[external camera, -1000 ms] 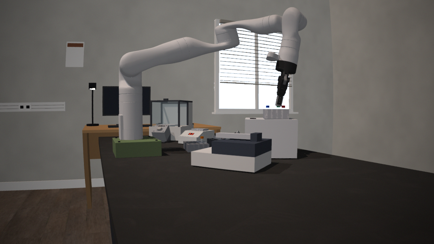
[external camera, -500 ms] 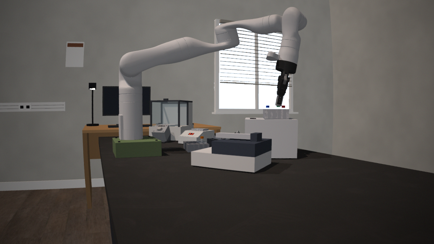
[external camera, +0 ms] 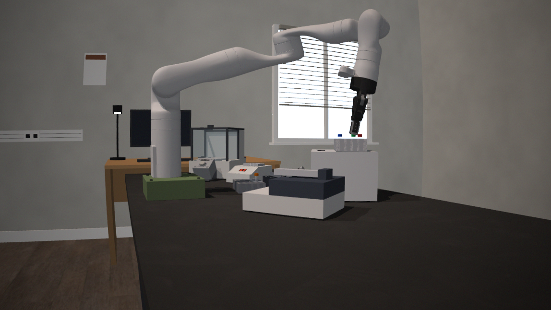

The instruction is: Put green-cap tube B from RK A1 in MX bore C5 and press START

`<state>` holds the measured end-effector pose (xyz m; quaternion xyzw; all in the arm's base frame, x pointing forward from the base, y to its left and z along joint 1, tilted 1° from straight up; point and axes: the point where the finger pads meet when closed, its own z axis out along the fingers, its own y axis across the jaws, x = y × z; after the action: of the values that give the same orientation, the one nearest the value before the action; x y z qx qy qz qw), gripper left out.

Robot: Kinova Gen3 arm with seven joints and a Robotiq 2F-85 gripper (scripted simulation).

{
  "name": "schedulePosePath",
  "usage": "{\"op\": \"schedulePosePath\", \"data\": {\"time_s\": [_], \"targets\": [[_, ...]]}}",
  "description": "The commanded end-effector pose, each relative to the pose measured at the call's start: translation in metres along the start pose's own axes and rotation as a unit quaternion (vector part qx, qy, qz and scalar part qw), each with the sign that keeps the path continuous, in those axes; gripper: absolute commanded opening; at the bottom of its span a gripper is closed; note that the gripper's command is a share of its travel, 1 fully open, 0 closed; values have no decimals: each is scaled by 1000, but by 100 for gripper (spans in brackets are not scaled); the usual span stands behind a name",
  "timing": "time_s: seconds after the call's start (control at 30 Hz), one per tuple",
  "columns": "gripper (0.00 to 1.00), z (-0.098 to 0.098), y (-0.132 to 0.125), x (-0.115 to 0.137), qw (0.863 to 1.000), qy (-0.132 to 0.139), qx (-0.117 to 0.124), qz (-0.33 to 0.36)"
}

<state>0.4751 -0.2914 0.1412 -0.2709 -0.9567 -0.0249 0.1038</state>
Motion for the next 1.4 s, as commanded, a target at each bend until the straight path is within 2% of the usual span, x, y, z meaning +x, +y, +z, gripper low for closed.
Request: {"op": "schedulePosePath", "data": {"time_s": [0.0, 0.5, 1.37], "targets": [[42, -1, 0, 0, 1000, -1, 0, 0], [42, -1, 0, 0, 1000, -1, 0, 0], [42, -27, 0, 6, 1000, -1, 0, 0]]}}
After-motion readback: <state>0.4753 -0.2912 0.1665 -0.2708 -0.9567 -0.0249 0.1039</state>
